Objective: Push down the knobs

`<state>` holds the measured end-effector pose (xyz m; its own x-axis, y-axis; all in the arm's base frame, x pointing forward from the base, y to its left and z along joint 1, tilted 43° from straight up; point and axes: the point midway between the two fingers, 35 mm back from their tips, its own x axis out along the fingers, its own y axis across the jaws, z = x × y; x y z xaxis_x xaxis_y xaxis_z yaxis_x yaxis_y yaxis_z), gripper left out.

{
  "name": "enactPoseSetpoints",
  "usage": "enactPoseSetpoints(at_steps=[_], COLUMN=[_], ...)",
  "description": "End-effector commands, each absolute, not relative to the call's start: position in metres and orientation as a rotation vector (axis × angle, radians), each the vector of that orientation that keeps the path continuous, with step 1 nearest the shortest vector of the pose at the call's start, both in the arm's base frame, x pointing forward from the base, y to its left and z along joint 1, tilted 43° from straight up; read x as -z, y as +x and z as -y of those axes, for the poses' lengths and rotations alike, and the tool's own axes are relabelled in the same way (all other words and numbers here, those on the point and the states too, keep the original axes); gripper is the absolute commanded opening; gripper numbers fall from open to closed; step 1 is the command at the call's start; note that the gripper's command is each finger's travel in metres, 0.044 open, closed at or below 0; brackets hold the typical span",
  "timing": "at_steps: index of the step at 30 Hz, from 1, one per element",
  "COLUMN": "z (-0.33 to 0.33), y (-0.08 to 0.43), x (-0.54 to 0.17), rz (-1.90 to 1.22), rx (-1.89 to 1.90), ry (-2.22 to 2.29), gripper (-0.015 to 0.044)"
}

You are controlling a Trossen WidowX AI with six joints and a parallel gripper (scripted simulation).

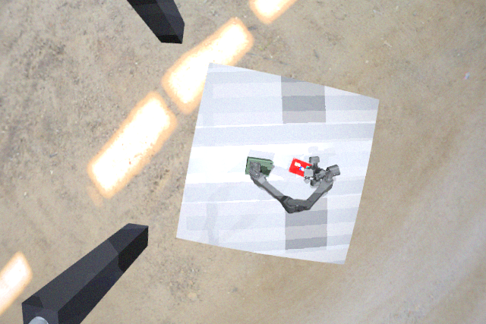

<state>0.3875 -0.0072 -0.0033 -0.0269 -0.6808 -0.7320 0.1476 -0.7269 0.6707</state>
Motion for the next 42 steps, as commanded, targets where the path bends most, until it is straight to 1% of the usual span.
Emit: enactPoseSetpoints(at_steps=[1,4,13,15,21,27,29,42], z=[0.001,-0.001,0.002,-0.004,-0.021,-0.019,-0.017,-0.016], y=[0.388,0.388,0.386,0.371,0.3,0.224,0.207,0.205], x=[-0.002,-0.004,-0.001,-0.005,-0.017,-0.022,-0.022,-0.022], rz=[0.561,0.561,0.562,0.559,0.55,0.552,0.554,0.555], rx=[1.811,1.811,1.813,1.814,1.819,1.822,1.821,1.821], ry=[1.672,1.672,1.664,1.665,1.668,1.662,1.66,1.66], gripper=[0.0,0.0,0.0236,0.0289,0.044,0.044,0.044,0.044])
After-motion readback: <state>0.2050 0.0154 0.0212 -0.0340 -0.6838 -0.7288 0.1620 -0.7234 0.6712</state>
